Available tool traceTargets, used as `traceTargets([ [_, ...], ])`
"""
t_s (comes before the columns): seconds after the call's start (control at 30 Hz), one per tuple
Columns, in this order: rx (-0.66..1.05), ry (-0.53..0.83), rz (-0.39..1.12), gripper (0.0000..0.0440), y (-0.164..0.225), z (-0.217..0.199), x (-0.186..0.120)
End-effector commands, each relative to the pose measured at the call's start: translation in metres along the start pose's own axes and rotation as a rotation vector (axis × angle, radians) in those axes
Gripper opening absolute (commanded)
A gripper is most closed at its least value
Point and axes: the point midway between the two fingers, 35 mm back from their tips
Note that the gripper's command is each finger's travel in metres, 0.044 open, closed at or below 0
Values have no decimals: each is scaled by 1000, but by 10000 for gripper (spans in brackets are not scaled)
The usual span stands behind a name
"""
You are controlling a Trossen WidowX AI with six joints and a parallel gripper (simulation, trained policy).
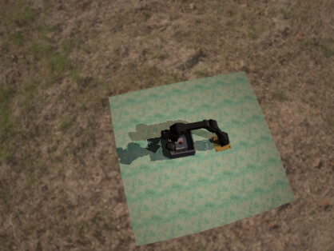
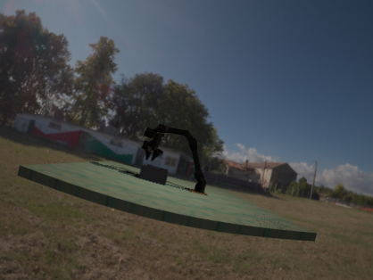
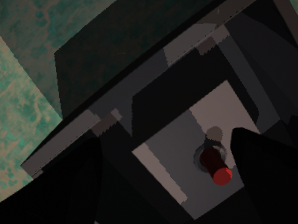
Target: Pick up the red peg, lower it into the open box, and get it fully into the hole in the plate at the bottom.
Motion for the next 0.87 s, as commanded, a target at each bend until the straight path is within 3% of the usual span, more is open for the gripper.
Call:
traceTargets([
  [0.0,19,-1,40,274,-2,7,-7],
  [0.37,65,-18,28,274,-21,30,-13],
  [0.83,48,24,41,288,-23,47,7],
])
Point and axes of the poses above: the point midway between the two fingers, 35 mm back from their tips, its own x axis out along the fingers, its own z axis across the jaws, y = z × x, and after that the axes turned 15 degrees about -x, right-handed
